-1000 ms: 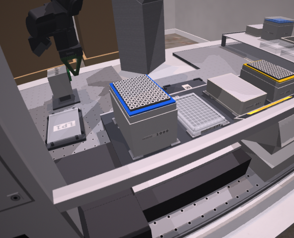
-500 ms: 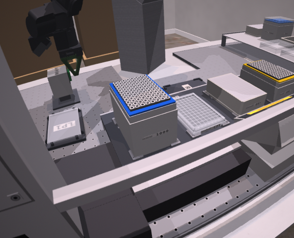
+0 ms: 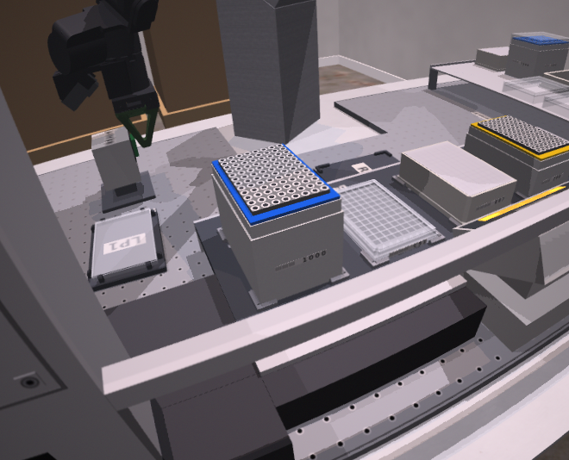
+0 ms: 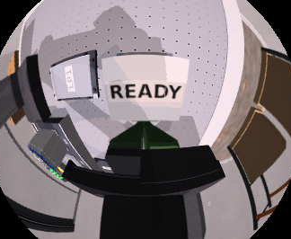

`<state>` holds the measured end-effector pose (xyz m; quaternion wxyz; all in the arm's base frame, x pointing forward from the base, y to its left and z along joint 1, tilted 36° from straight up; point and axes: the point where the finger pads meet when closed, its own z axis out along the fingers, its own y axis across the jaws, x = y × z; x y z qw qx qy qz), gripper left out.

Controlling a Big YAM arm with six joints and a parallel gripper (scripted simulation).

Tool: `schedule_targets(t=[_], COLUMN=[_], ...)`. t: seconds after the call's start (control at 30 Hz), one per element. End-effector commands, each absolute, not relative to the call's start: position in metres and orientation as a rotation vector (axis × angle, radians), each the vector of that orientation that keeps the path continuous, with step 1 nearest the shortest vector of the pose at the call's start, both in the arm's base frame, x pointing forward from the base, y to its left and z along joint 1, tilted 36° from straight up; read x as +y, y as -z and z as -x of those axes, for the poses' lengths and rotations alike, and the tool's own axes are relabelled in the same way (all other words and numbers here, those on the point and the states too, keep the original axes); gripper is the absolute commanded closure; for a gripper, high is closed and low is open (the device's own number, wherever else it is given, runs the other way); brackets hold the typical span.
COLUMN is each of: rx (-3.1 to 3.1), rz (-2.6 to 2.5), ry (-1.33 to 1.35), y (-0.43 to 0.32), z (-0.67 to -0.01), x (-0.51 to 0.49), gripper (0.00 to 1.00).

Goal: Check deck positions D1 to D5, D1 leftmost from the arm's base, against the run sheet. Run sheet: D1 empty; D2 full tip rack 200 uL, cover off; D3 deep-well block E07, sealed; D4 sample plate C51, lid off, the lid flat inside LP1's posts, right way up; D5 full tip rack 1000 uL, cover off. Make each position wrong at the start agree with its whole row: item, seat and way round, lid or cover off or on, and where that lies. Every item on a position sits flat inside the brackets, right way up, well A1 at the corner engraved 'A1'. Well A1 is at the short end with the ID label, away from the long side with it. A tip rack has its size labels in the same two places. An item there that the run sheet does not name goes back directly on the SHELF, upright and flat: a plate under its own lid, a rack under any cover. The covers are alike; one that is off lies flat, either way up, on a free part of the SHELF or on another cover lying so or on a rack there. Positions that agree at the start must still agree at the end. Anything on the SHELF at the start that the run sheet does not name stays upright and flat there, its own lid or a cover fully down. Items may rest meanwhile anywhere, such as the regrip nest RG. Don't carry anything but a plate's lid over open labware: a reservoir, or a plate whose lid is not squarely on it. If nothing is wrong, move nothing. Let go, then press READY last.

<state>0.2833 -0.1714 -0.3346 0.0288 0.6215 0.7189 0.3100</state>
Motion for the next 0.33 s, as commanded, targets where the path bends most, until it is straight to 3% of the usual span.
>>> schedule_targets(t=[0.0,0.3], rx=[2.212,2.208], rz=[-1.931,-1.936], ry=[-0.953,-0.951], y=[0.3390,0.3401], z=[-0.2768,-0.2766], x=[-0.1760,-0.1801], gripper=[1.00,1.00])
